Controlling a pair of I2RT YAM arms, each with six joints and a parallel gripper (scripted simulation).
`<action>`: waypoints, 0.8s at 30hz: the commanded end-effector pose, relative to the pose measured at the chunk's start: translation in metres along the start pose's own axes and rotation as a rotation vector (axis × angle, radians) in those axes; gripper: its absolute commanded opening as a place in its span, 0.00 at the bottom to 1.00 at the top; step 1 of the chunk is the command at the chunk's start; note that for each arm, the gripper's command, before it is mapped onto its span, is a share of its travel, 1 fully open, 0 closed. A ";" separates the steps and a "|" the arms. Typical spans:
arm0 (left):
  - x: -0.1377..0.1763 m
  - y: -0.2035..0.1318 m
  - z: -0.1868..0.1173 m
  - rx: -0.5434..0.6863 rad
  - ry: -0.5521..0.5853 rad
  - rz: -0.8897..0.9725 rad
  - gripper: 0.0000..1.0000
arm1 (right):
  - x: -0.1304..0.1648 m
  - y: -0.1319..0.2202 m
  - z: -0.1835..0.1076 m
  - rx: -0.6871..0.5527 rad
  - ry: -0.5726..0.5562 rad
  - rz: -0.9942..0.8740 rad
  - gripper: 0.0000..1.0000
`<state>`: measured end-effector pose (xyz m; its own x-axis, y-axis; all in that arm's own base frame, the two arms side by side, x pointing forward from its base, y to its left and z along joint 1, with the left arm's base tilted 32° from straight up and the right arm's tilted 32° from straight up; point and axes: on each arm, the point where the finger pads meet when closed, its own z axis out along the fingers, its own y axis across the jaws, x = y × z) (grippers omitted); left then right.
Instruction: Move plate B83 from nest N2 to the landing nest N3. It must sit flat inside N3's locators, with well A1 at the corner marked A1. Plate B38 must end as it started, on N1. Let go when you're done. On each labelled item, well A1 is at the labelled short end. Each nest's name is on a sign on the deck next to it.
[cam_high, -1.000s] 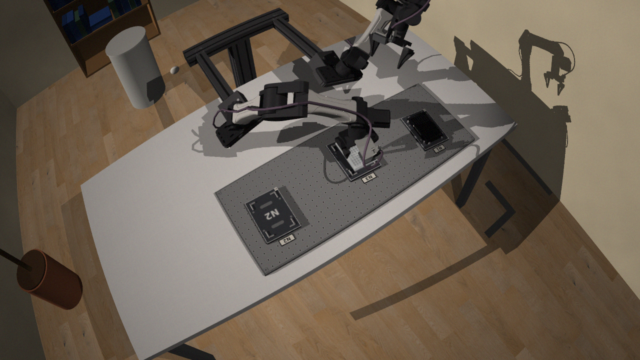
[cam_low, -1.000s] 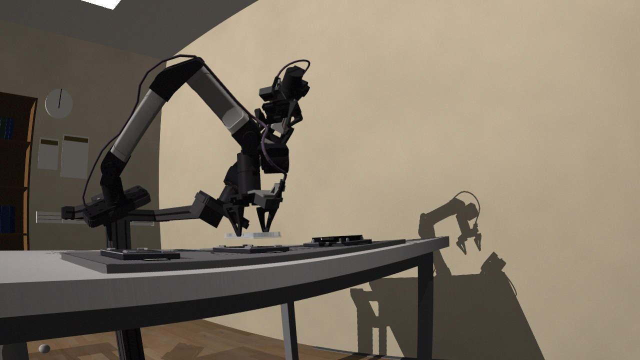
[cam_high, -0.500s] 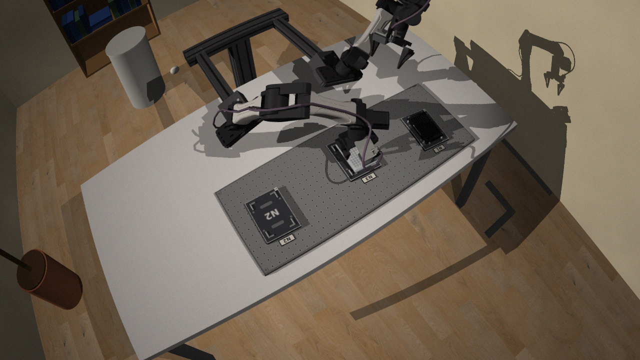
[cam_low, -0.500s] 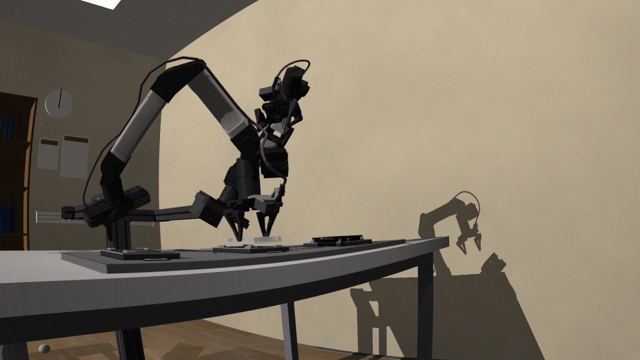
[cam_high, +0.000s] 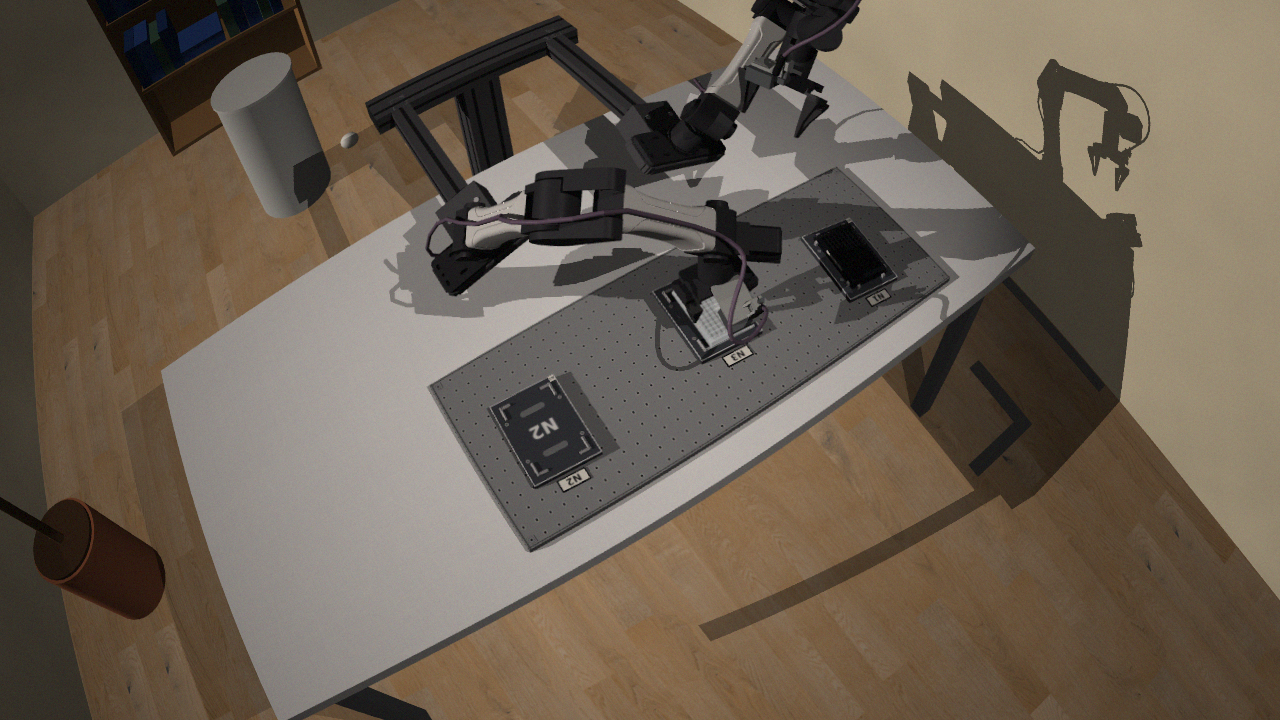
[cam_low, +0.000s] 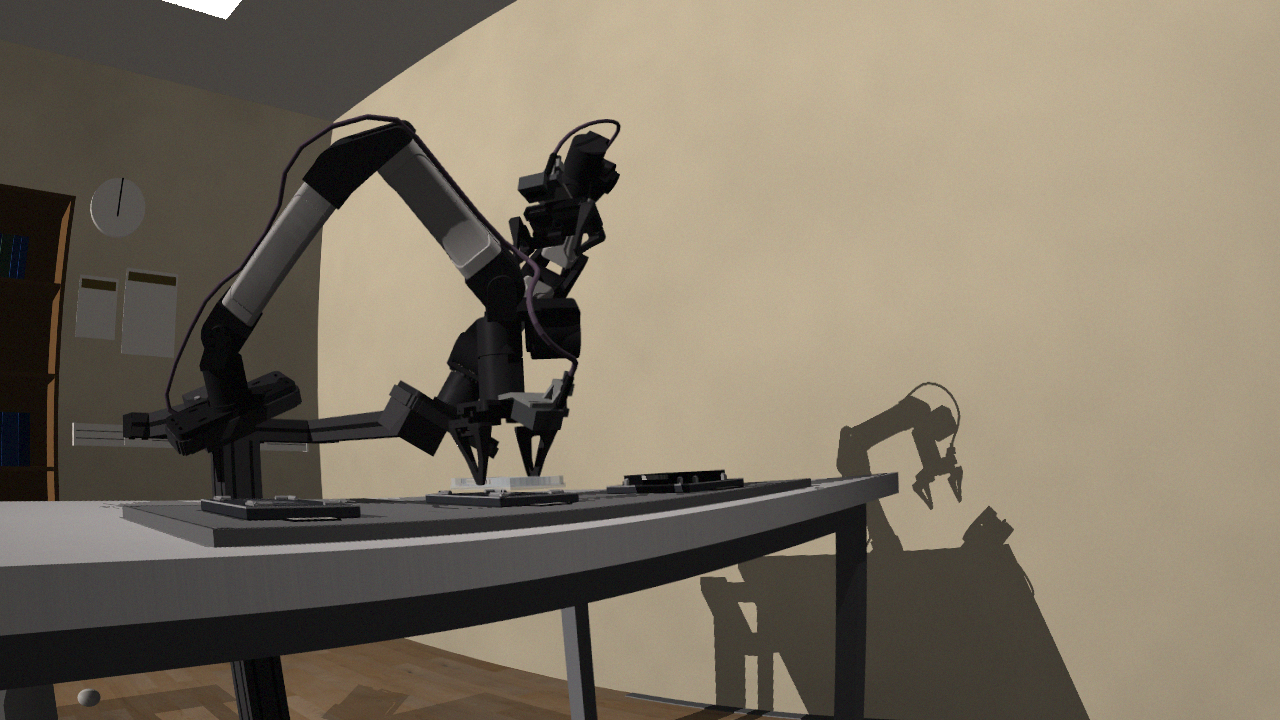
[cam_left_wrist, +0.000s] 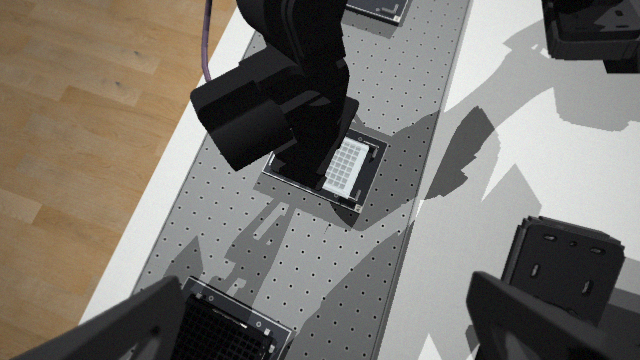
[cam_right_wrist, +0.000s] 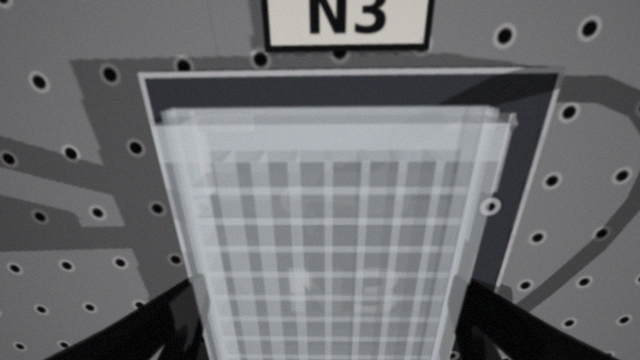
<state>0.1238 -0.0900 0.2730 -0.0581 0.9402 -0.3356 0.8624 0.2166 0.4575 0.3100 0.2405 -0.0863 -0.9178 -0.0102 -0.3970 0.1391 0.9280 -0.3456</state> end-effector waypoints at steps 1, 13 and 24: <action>-0.002 0.001 -0.002 0.004 -0.005 0.000 1.00 | 0.006 0.007 -0.005 0.012 0.003 -0.019 0.80; -0.002 0.001 -0.002 0.004 -0.005 0.000 1.00 | 0.005 0.006 -0.005 0.011 0.002 -0.016 0.80; -0.002 0.001 -0.002 0.004 -0.005 0.000 1.00 | 0.006 0.007 -0.014 0.010 0.002 -0.021 0.80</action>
<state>0.1238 -0.0900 0.2730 -0.0581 0.9402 -0.3356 0.8624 0.2166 0.4575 0.3047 0.2377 -0.0835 -0.9245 -0.0136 -0.3809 0.1385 0.9190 -0.3692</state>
